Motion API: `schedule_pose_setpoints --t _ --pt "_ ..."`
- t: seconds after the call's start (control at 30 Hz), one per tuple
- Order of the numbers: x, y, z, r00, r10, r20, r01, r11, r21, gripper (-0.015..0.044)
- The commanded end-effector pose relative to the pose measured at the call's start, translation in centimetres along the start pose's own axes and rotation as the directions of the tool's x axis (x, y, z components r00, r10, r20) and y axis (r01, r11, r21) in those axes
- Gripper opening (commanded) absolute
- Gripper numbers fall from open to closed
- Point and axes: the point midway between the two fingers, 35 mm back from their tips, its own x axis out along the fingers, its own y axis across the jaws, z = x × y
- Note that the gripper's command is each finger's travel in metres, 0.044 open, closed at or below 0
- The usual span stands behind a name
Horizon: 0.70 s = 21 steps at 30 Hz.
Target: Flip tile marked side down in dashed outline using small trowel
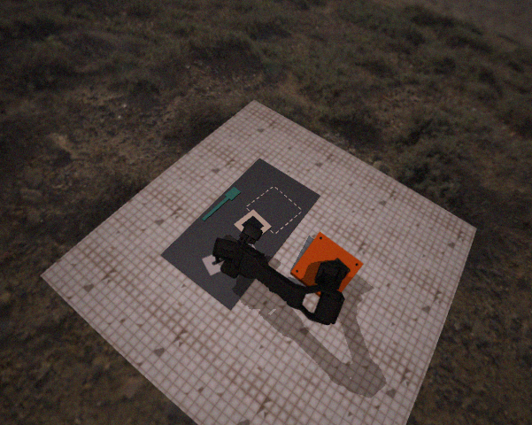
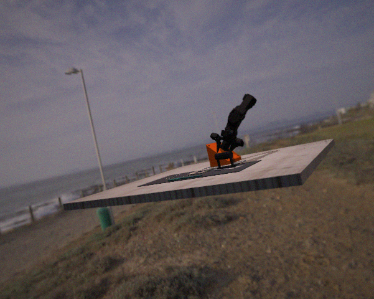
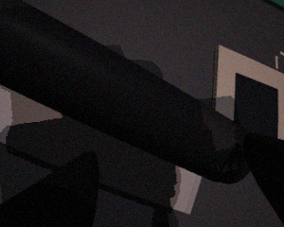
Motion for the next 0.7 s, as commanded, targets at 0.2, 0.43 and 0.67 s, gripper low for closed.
schedule_pose_setpoints --t 0.2,0.43,0.67 --pt "-0.12 0.13 -0.34 0.994 -0.038 0.103 0.067 0.953 -0.296 0.03" --pt "-0.21 0.26 -0.66 0.982 -0.058 0.179 0.14 0.859 -0.492 0.03" --pt "-0.42 0.39 -0.99 0.964 -0.072 0.256 0.227 0.725 -0.651 0.03"
